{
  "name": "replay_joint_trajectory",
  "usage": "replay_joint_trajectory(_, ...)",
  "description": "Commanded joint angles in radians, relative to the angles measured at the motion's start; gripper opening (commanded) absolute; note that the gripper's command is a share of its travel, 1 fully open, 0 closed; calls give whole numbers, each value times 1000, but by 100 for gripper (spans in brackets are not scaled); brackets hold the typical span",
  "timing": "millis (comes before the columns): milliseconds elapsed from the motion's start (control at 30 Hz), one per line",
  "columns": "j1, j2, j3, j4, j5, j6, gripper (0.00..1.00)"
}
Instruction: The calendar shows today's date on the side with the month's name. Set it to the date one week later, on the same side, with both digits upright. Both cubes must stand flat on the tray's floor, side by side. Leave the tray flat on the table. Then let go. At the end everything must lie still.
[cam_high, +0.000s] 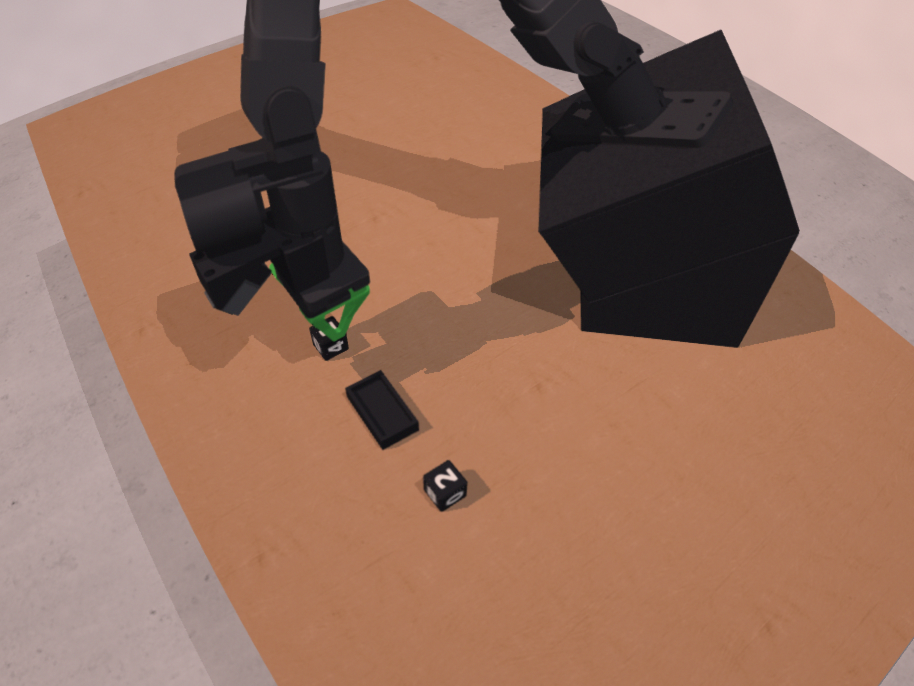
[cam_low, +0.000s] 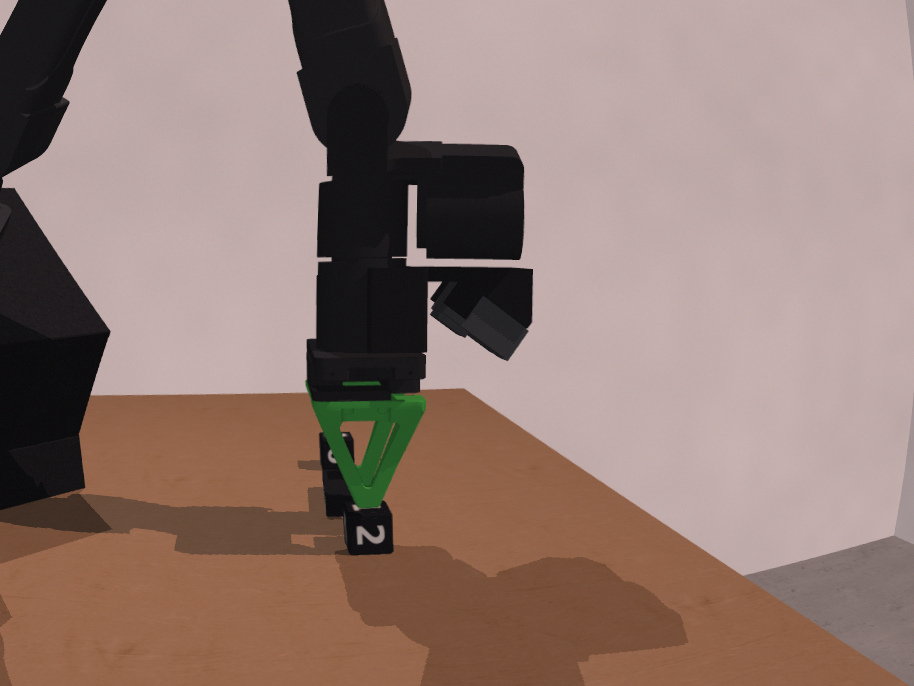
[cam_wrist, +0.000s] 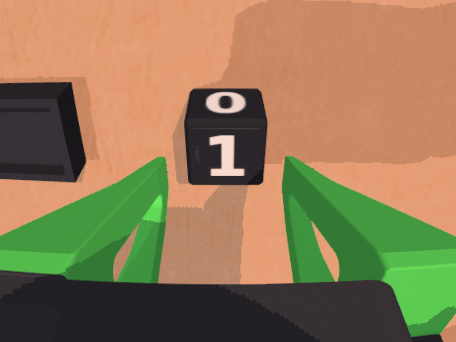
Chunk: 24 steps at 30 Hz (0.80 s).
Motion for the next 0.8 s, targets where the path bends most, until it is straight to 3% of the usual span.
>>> replay_joint_trajectory(0,9,-10,28,9,-4,-3,45)
replay_joint_trajectory(767,12,-8,29,-10,-3,-2,45)
